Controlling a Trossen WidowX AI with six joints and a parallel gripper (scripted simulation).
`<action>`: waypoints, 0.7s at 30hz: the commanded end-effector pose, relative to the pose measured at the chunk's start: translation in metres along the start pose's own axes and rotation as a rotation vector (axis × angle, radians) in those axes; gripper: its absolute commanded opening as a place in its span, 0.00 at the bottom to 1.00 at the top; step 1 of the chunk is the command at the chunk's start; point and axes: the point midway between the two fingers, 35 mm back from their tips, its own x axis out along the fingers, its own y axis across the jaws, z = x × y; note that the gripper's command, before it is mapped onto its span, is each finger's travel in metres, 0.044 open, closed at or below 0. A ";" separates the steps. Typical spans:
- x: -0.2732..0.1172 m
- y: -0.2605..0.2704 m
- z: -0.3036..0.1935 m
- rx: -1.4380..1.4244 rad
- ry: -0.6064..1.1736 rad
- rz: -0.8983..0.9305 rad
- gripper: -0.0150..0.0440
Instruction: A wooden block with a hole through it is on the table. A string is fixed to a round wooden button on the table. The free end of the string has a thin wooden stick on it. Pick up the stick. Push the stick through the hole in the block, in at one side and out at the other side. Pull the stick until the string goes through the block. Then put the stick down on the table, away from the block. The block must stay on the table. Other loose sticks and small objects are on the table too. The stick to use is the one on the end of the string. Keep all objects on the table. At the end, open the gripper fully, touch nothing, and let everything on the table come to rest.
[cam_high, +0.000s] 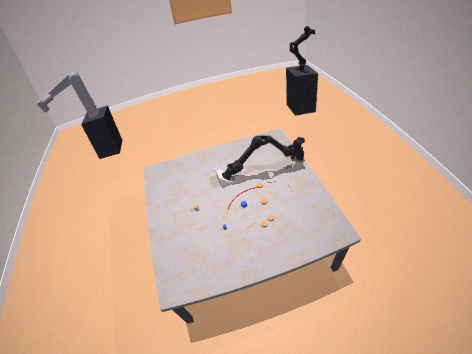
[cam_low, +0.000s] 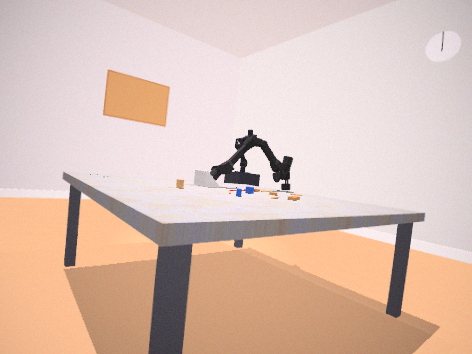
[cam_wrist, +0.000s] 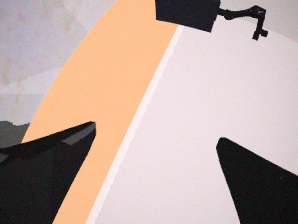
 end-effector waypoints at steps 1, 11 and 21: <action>-0.031 0.024 -0.038 0.034 0.115 0.107 1.00; -0.137 0.088 -0.119 0.176 0.418 0.387 1.00; -0.256 0.109 -0.164 0.272 0.685 0.569 1.00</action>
